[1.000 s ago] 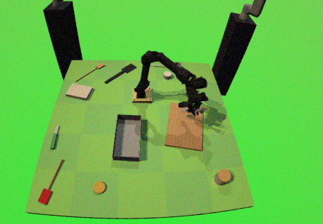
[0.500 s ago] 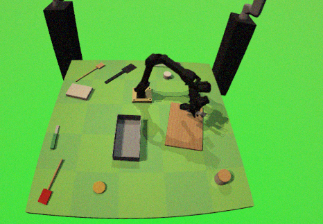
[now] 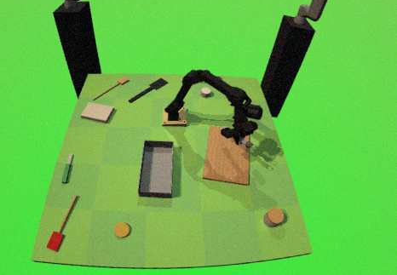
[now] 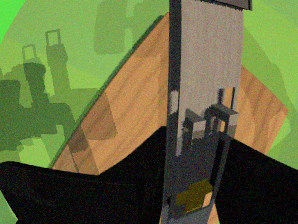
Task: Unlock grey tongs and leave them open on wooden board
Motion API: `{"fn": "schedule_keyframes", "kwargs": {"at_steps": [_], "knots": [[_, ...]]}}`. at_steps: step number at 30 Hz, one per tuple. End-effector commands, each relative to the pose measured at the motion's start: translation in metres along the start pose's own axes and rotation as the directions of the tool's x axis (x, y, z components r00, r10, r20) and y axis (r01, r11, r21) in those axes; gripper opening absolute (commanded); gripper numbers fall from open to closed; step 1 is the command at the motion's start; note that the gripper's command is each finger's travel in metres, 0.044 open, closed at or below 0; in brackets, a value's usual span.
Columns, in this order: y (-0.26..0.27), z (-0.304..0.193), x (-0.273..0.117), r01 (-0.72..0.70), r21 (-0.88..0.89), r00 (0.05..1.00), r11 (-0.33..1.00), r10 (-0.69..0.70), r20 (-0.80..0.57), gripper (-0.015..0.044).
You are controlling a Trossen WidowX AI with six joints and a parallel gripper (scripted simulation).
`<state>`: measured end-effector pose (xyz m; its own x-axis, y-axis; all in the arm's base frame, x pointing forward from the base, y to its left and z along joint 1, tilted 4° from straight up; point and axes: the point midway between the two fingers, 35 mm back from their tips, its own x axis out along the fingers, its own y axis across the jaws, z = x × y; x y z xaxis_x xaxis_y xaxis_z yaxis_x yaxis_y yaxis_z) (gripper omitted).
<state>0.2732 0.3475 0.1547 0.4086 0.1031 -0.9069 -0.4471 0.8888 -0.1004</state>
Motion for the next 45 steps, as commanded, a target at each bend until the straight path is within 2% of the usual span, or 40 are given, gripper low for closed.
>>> {"fn": "schedule_keyframes", "kwargs": {"at_steps": [1,27,45], "knots": [[-0.002,0.001,-0.002,-0.006,0.018,0.999,1.0,0.007,-0.042,-0.015],[-0.017,-0.016,-0.01,0.008,0.095,0.925,0.995,0.029,-0.378,-0.015],[-0.016,-0.02,0.003,0.005,0.098,0.92,0.995,0.033,-0.39,-0.015]]}}
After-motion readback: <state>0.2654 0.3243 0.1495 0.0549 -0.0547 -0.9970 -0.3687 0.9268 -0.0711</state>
